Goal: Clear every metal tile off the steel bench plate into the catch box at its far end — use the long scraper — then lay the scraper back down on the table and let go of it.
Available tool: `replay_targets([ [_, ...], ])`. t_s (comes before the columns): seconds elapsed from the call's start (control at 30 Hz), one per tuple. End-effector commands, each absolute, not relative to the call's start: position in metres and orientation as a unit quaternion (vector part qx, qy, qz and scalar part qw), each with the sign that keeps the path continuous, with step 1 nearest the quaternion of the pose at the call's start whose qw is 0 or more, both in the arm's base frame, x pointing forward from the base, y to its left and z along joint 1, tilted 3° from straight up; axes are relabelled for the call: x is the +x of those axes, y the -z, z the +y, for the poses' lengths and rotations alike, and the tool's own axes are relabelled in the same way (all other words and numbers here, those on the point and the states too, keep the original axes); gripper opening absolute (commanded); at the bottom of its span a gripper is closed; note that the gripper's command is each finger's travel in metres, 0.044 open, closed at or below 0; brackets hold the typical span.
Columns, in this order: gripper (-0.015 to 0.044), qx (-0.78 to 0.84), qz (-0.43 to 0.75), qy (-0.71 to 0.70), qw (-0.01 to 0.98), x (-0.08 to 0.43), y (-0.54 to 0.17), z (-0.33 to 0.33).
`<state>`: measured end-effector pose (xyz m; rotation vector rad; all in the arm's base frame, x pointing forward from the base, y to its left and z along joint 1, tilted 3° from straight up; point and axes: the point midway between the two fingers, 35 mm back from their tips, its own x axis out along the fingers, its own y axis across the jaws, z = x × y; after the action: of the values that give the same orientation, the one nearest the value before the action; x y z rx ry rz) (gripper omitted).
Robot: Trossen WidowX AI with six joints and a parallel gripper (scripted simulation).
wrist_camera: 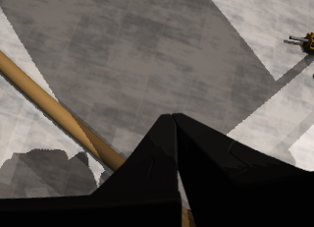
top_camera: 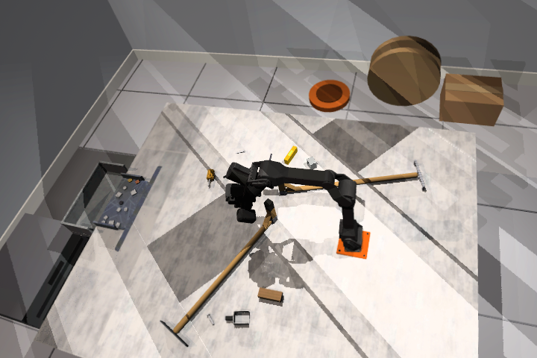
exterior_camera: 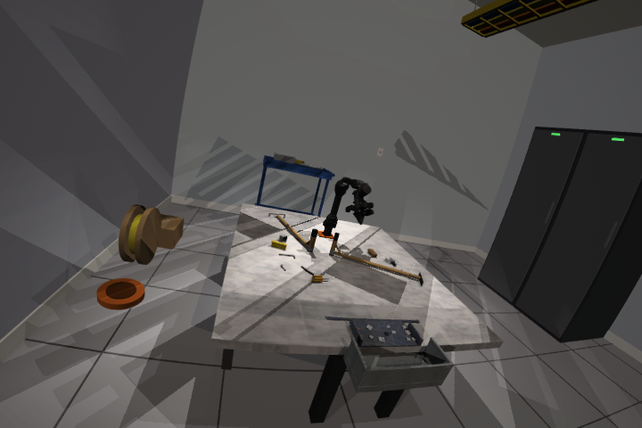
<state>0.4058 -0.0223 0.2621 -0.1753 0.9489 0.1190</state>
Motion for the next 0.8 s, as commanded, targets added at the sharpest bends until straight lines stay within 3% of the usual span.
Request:
replay_targets([
  [0.0,0.0,-0.083,0.47,-0.046,0.877,0.404,-0.259,-0.035],
  [0.77,0.0,-0.041,0.573,0.006,0.819,0.372,-0.233,-0.111],
])
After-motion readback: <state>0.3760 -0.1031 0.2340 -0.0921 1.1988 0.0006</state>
